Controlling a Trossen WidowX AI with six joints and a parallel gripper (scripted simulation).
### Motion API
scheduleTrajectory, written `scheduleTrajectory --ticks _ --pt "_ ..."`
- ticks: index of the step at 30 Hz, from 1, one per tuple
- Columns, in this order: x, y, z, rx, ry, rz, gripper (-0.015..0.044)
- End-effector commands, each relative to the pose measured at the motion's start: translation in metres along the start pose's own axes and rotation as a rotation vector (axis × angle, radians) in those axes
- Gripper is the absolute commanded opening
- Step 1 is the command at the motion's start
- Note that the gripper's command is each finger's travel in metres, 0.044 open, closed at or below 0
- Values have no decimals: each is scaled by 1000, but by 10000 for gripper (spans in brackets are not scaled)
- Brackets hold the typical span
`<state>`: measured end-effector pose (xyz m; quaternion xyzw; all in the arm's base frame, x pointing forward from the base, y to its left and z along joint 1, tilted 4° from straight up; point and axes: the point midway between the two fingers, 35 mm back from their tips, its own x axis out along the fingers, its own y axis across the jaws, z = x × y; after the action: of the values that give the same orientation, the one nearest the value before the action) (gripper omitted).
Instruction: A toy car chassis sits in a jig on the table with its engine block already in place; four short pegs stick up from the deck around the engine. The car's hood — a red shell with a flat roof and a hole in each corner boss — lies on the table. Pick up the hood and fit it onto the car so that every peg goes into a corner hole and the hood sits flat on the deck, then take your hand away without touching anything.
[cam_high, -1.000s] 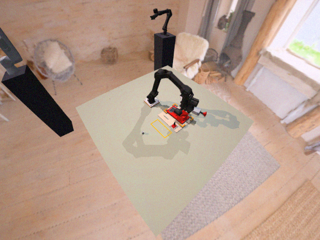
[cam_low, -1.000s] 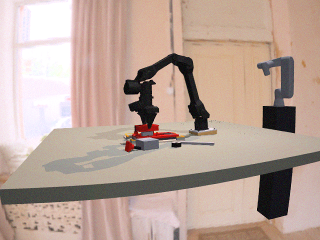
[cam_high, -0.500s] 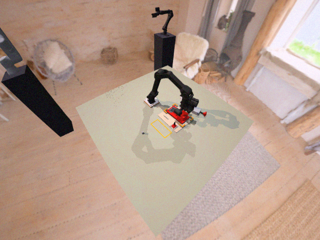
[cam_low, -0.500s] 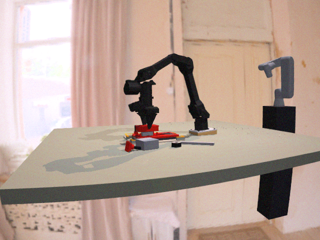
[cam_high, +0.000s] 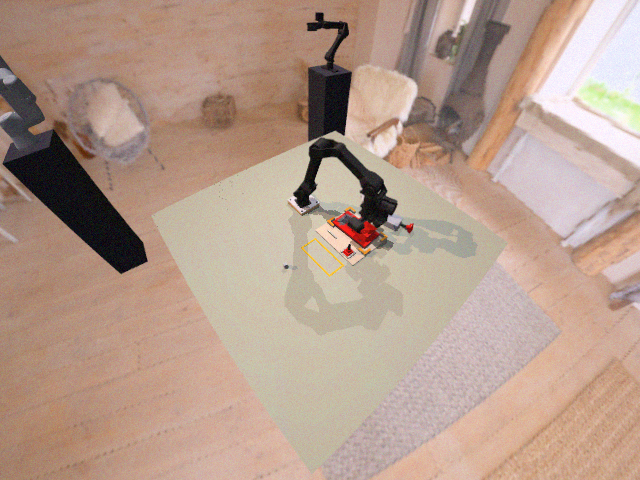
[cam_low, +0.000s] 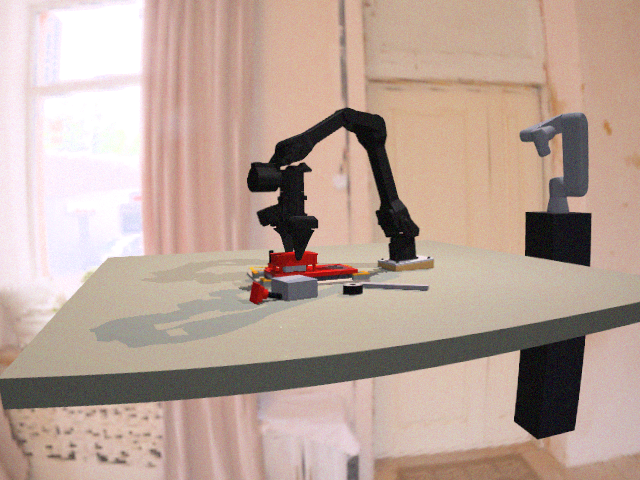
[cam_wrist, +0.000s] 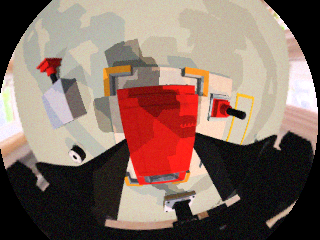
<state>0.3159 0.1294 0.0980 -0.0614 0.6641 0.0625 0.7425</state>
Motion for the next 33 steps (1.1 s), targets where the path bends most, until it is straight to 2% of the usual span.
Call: scheduleTrajectory --ticks 1,33 --pt "2 -1 0 -2 -1 -4 0" --pt "12 -1 0 0 0 -2 0"
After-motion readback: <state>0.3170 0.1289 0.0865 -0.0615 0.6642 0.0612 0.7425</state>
